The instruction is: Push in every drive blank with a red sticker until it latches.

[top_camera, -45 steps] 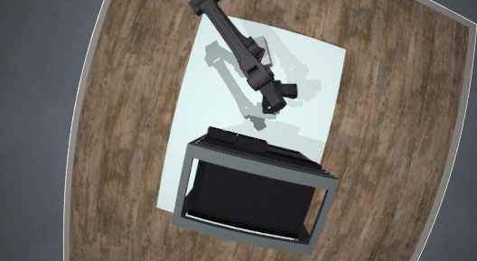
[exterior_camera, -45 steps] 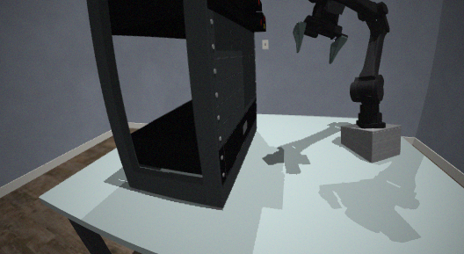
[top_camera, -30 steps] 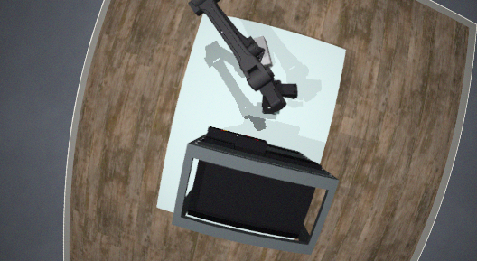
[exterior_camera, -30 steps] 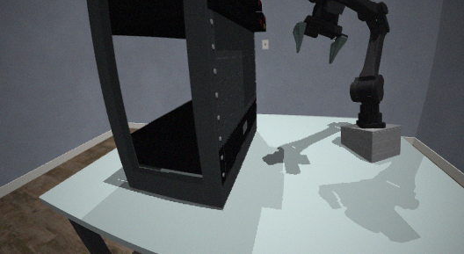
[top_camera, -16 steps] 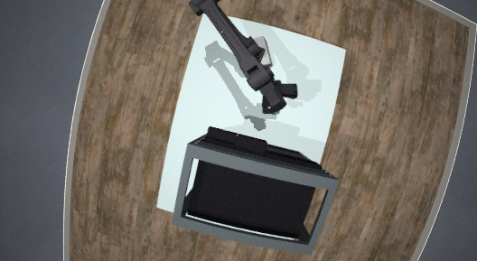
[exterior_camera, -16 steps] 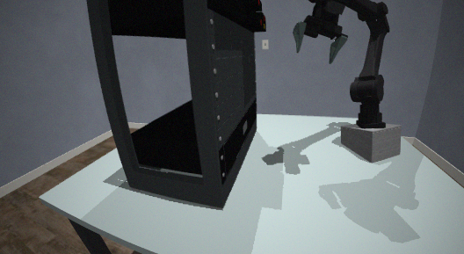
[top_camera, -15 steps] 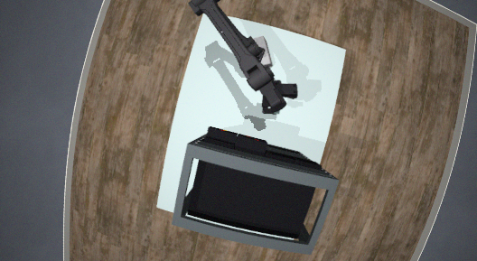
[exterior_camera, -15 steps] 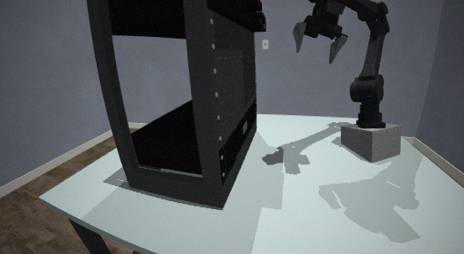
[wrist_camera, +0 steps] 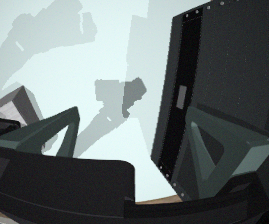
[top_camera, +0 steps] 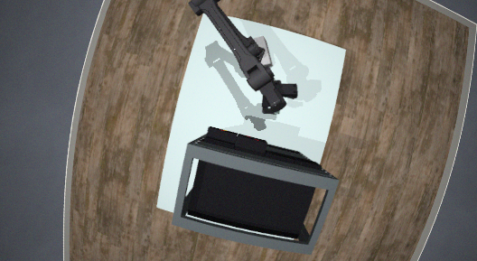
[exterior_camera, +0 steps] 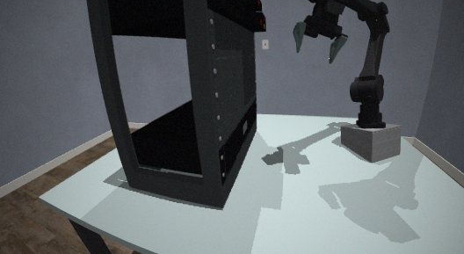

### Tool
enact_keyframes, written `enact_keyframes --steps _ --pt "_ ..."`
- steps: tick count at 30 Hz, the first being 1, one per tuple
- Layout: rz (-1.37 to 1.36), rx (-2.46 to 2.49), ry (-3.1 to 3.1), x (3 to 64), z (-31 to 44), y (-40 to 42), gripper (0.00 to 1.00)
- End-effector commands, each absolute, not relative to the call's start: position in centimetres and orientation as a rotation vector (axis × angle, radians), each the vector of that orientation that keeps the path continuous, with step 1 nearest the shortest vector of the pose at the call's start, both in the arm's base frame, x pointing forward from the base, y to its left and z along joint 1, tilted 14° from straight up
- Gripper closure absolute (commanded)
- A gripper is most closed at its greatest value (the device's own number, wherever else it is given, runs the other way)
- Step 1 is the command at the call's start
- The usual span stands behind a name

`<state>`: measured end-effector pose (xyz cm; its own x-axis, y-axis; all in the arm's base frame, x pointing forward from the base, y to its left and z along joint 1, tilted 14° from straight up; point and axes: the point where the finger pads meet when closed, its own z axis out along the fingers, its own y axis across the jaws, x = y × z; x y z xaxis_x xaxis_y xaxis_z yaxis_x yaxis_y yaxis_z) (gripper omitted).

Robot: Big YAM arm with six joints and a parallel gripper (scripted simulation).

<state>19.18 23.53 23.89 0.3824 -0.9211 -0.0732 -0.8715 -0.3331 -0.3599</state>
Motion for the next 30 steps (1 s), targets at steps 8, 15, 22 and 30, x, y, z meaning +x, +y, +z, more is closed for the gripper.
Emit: enact_keyframes --steps 8,15,22,30 --pt "-0.21 -2.248 1.571 19.6 24.5 24.1 0.0" --pt "-0.219 -2.198 1.58 19.5 24.7 24.2 0.0" --pt "-0.229 -2.133 1.6 19.6 25.0 24.4 0.0" --pt "-0.239 -2.021 1.636 20.0 25.5 24.7 0.0"
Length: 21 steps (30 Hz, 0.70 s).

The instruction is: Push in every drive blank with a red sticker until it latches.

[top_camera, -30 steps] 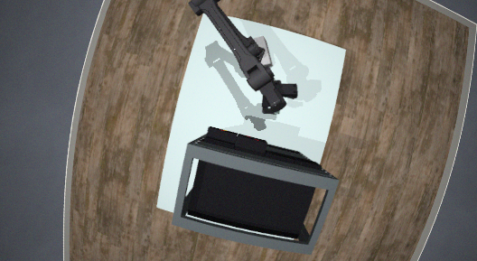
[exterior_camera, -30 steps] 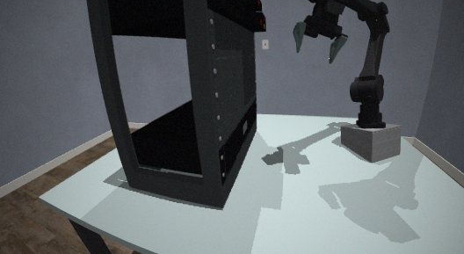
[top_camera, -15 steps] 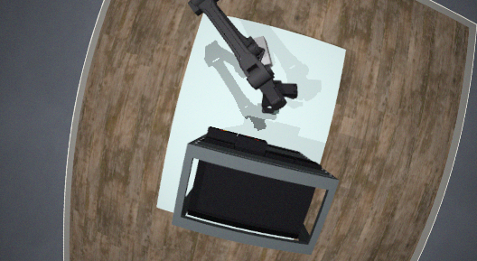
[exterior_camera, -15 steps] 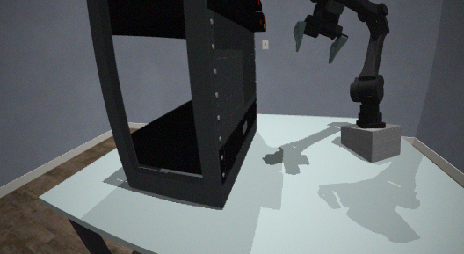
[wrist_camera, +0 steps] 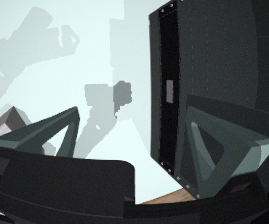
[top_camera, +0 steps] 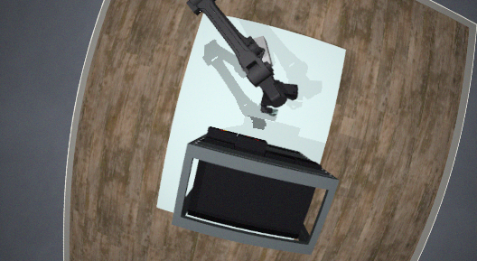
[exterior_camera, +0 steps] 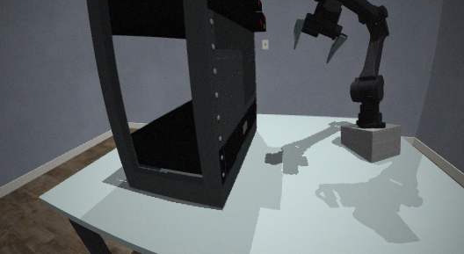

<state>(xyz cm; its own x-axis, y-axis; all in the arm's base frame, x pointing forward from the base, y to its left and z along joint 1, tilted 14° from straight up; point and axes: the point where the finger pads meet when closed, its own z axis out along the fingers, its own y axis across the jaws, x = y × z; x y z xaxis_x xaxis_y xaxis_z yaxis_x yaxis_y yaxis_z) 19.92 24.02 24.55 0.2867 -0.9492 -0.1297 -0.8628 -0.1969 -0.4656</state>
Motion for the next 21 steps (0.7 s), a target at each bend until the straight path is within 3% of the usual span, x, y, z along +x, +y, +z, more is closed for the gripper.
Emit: enact_keyframes --steps 1,21 --pt "-0.24 -2.002 1.641 20.1 25.5 24.7 0.0" --pt "-0.197 -1.533 1.74 21.1 28.0 25.5 0.0"
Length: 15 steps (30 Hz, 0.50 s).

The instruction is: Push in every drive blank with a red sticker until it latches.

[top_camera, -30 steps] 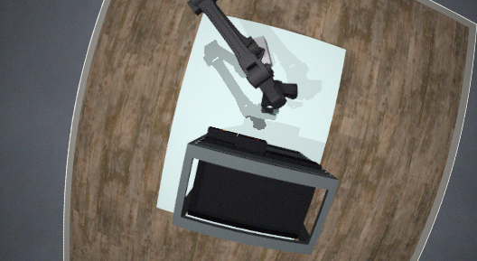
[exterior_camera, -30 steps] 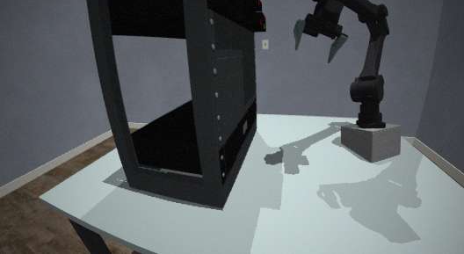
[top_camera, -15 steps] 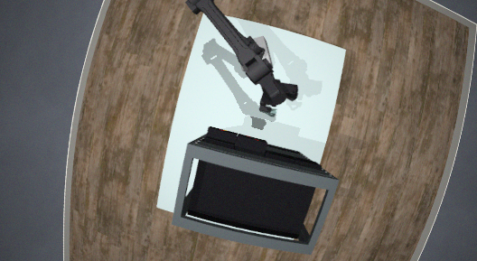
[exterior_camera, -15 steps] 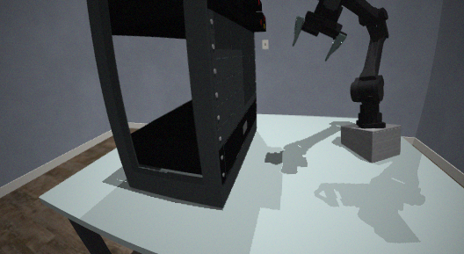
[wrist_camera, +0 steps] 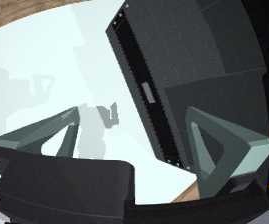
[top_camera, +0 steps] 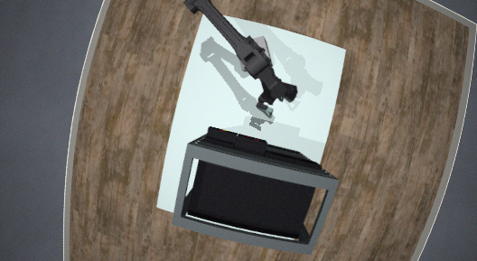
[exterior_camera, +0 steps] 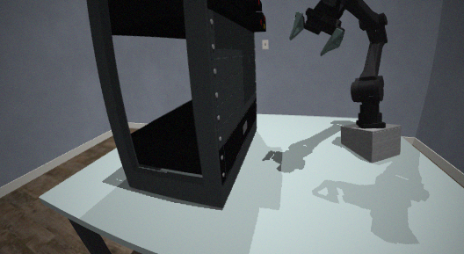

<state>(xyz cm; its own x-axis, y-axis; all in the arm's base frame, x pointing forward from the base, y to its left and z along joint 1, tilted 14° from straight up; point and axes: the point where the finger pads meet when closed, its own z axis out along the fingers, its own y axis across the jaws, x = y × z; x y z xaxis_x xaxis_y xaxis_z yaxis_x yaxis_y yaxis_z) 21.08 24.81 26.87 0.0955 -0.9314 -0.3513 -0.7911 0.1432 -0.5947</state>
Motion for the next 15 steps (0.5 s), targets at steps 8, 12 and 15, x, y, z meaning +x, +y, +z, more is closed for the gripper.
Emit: enact_keyframes --steps 8,12,15 --pt "-0.144 -1.332 1.763 21.4 29.3 25.6 0.0" --pt "-0.109 -1.226 1.771 21.4 30.0 25.6 0.0" --pt "-0.082 -1.153 1.775 21.5 30.4 25.6 0.0"
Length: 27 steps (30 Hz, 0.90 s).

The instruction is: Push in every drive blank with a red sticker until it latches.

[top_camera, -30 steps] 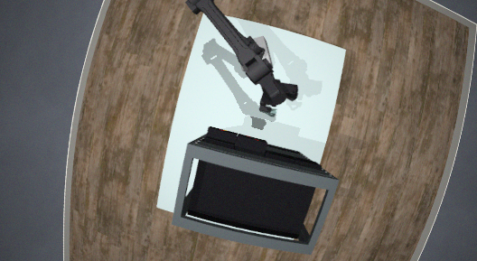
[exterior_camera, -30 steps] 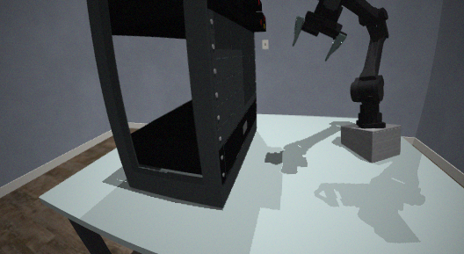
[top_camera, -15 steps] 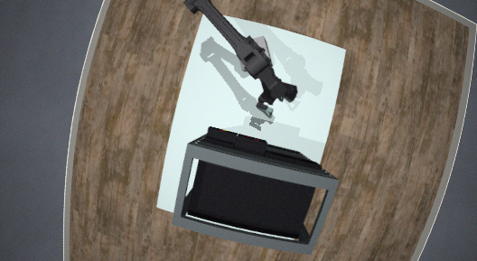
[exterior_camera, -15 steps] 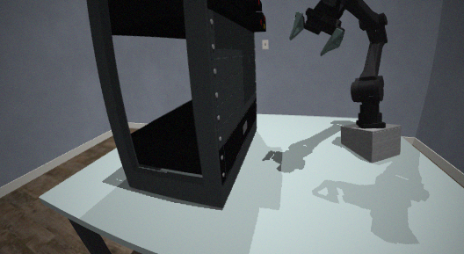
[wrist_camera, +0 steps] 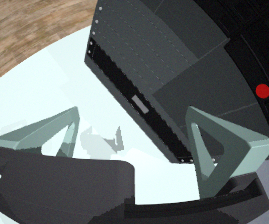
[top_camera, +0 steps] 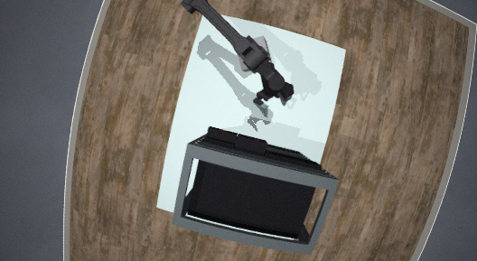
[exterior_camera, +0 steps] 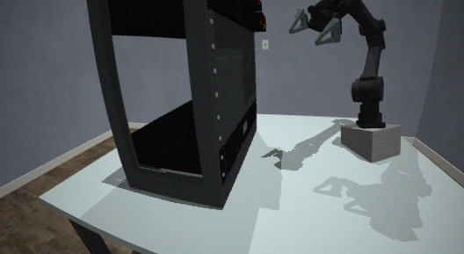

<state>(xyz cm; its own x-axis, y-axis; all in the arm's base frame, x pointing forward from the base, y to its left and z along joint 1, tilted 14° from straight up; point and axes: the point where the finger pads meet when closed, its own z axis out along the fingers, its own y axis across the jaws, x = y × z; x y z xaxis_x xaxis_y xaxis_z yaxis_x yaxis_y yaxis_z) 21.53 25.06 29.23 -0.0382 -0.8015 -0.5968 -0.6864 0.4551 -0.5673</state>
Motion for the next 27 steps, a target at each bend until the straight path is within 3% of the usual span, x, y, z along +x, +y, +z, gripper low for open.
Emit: enact_keyframes --steps 1,27 --pt "-0.068 -1.117 1.776 21.5 30.7 25.6 0.0" --pt "0.214 -0.55 1.754 21.2 34.4 24.3 0.0"
